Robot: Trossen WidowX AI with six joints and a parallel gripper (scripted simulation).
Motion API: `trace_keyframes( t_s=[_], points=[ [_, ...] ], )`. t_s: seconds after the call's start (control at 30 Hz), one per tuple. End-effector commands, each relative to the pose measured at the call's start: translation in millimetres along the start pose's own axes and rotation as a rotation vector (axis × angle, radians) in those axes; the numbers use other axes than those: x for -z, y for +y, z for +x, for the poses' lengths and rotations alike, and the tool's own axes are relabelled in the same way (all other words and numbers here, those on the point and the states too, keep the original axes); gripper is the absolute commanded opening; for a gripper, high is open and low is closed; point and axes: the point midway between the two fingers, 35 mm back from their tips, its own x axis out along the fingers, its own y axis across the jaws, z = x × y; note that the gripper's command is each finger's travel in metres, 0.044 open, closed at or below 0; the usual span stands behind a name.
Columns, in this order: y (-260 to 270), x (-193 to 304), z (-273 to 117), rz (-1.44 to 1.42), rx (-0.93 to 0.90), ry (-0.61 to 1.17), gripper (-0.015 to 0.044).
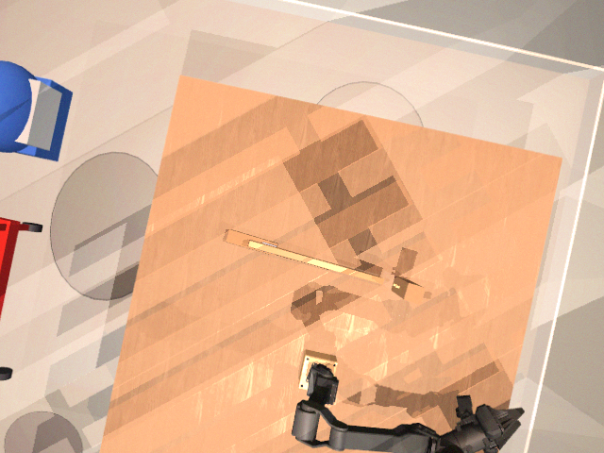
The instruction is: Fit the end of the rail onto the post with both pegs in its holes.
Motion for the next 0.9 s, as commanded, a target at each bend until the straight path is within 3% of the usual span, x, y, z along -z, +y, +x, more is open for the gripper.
trace_keyframes(
  t_s=[0.0, 0.43, 0.87],
  points=[
    [-15.0, -47.6, 26.6, 0.143, -0.014, -0.123, 0.0440],
    [-62.3, -222.7, 53.0, 0.458, -0.185, -0.535, 0.0440],
    [-107.0, -394.0, -10.2, 0.530, -0.501, -0.902, 0.0440]
  ],
)
